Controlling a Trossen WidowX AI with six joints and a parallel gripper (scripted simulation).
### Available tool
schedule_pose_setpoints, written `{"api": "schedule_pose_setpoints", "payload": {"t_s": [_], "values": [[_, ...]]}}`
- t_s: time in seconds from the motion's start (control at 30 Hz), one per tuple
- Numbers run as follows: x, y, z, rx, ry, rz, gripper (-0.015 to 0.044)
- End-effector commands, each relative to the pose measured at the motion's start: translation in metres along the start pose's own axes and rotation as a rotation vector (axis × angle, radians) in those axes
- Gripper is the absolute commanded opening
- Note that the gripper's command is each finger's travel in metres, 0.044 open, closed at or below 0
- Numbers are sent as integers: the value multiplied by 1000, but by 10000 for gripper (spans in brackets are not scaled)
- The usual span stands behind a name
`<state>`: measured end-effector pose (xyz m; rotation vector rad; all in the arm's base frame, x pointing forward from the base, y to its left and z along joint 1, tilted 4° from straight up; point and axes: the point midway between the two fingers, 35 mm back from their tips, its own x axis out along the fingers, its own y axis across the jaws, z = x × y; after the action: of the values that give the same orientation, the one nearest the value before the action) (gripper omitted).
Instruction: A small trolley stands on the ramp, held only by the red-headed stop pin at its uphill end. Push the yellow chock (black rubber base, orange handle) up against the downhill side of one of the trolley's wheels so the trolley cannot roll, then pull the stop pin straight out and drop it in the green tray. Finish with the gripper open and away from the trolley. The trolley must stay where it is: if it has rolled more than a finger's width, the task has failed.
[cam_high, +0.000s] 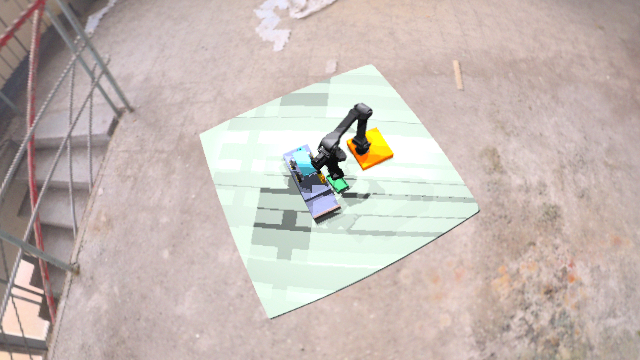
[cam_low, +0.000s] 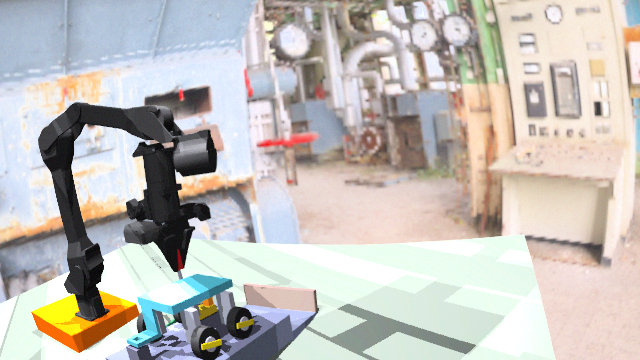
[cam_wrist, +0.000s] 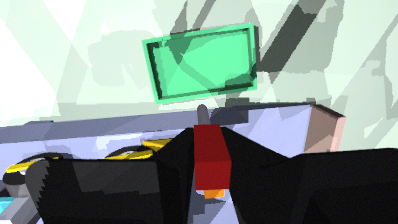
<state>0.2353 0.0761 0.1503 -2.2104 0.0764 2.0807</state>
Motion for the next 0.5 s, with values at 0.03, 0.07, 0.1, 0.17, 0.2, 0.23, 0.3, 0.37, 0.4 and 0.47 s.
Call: {"api": "schedule_pose_setpoints", "payload": {"t_s": [0.03,0.07,0.1,0.17,0.2,0.23,0.3,0.37,0.4,0.47], "values": [[-1,0,0,-67,0,-19,0],[-1,0,0,-67,0,-19,0],[-1,0,0,-67,0,-19,0],[-1,0,0,-69,0,-19,0],[1,0,2,-74,-1,-20,0],[2,0,3,-81,-2,-21,0],[6,0,9,-101,-5,-24,0],[11,0,14,-118,-7,-26,0],[13,0,17,-125,-8,-27,0],[18,0,23,-138,-10,-29,0]]}}
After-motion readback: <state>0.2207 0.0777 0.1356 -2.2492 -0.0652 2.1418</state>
